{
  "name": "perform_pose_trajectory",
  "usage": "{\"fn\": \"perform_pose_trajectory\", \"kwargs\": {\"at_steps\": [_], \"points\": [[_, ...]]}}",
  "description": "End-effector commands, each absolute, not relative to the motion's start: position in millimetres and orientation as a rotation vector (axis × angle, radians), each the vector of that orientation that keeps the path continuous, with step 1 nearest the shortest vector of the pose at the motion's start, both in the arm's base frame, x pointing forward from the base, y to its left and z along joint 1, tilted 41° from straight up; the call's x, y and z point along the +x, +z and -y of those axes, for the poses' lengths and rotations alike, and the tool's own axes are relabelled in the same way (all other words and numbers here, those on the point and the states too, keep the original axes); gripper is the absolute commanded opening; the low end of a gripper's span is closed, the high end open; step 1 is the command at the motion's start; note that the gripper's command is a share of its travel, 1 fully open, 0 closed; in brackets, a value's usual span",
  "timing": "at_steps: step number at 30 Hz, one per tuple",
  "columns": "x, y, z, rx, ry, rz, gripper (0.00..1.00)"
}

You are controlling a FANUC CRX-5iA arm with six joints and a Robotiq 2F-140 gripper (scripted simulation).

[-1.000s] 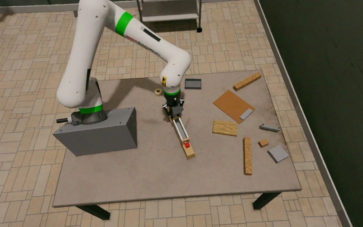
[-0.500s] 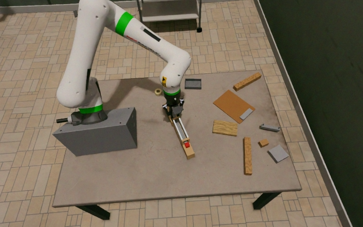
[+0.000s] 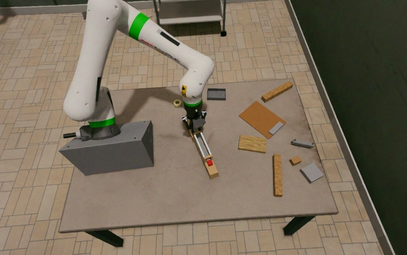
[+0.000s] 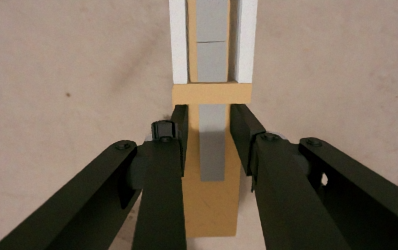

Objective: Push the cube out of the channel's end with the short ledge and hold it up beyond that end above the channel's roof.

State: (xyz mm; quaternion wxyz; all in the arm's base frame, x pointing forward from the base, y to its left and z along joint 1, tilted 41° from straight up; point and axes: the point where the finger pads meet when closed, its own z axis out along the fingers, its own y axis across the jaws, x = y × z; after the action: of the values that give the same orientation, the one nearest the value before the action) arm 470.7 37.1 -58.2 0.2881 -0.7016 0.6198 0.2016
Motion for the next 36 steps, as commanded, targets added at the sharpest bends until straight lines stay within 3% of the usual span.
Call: {"fn": "perform_pose_trajectory", "kwargs": {"at_steps": [1, 8, 36], "points": [[469.5, -39.7, -20.7, -1.873, 0.536, -1.656, 0.3], [466.6, -10.8, 4.4, -1.873, 0.536, -1.656, 0.3], [466.5, -10.5, 4.7, -1.873, 0.536, -1.656, 0.3]]}}
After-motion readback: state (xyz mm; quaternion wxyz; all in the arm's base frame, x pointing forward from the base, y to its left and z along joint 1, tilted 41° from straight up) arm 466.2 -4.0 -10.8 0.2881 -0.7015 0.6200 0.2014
